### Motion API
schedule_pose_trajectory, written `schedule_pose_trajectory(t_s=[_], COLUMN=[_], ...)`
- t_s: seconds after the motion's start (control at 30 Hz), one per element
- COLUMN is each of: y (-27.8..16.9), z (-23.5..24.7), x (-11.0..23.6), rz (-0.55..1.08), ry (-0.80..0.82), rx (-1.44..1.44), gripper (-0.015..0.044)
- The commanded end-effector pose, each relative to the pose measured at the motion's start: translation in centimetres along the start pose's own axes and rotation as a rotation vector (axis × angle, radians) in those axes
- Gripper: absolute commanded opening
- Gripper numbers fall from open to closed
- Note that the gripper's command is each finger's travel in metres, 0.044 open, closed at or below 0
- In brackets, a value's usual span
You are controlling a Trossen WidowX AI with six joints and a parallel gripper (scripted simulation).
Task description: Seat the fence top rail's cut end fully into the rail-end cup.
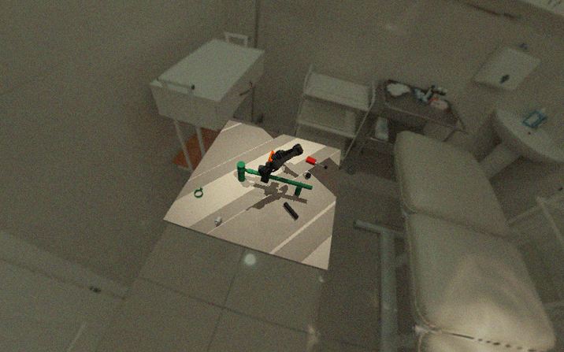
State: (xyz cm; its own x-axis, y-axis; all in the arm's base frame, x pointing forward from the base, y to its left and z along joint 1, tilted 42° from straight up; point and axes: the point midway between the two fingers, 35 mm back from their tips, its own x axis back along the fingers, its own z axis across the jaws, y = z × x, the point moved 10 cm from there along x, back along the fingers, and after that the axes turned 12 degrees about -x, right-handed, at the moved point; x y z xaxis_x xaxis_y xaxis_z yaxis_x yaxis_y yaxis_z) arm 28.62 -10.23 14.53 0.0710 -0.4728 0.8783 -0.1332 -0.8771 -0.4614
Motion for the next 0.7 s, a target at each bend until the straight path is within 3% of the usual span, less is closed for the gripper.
schedule_pose_trajectory(t_s=[0.0,0.2,0.67], y=[0.0,0.0,-0.7], z=[0.0,0.0,-0.1], x=[0.0,0.0,1.2], rz=[0.000,0.000,0.000], ry=[0.000,0.000,0.000], rx=[0.000,0.000,0.000], gripper=[0.0000,0.0000,0.0368])
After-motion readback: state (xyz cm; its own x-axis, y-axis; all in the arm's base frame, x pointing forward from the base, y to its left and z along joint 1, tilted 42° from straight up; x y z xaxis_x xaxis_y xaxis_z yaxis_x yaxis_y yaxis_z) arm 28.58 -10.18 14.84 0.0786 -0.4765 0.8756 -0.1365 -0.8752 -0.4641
